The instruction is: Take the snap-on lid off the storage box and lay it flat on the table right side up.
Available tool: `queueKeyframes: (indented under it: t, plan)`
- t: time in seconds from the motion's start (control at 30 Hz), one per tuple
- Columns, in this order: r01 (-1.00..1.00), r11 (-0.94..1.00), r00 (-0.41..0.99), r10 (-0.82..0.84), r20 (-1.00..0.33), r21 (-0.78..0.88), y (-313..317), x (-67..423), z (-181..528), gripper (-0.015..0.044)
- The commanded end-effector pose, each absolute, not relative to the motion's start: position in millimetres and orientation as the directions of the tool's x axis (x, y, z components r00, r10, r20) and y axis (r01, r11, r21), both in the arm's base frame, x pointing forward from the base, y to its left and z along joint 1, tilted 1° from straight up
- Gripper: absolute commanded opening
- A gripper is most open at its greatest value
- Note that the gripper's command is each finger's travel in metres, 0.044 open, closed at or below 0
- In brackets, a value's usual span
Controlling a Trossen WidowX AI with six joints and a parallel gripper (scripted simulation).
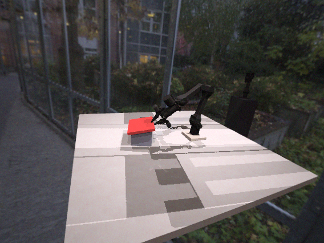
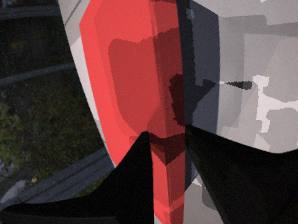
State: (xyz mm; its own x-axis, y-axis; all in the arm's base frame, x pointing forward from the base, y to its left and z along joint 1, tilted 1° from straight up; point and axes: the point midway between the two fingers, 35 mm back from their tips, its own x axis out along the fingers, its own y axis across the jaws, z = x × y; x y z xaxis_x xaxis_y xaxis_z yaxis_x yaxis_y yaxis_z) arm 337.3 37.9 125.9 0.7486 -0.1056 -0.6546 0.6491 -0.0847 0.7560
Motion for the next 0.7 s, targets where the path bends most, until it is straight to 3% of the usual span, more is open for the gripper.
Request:
queueKeyframes:
  t: [0.0, 0.67]
  plan:
    - [0.638, -0.085, 0.759, -0.103, -0.643, 0.766, 38, 341, 137, 0.0000]
    - [0.637, -0.085, 0.759, -0.103, -0.643, 0.766, 37, 351, 163, 0.0000]
